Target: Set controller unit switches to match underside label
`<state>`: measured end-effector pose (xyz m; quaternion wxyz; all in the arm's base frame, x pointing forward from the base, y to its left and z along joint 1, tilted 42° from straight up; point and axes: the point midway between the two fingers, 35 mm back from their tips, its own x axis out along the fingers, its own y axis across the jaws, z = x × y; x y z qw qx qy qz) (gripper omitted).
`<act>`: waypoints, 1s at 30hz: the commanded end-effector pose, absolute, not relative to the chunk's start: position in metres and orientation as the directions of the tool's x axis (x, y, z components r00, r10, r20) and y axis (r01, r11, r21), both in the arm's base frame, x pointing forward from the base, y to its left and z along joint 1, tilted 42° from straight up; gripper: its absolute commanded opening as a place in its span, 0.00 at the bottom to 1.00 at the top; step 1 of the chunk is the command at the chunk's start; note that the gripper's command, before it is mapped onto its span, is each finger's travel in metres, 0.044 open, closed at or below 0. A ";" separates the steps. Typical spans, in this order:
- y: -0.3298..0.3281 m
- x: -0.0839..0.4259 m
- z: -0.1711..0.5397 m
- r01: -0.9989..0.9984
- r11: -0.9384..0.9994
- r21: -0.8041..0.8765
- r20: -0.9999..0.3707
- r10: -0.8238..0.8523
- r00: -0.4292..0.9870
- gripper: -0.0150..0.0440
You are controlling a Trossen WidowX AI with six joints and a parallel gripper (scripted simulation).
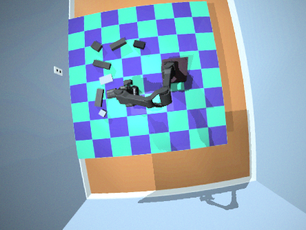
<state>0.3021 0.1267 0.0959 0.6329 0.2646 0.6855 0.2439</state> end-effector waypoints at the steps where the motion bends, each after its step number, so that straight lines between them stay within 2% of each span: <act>1: 0.123 0.309 0.104 0.813 0.492 0.312 -0.738 0.664 -0.119 0.25; 8: 0.122 0.312 0.107 0.966 0.255 0.037 -0.735 0.662 -0.146 0.25; 15: 0.121 0.314 0.110 0.971 -0.012 -0.240 -0.731 0.660 -0.173 0.25; 22: 0.119 0.316 0.114 0.832 -0.279 -0.480 -0.726 0.658 -0.199 0.25; 30: 0.117 0.319 0.118 0.527 -0.538 -0.658 -0.719 0.656 -0.228 0.25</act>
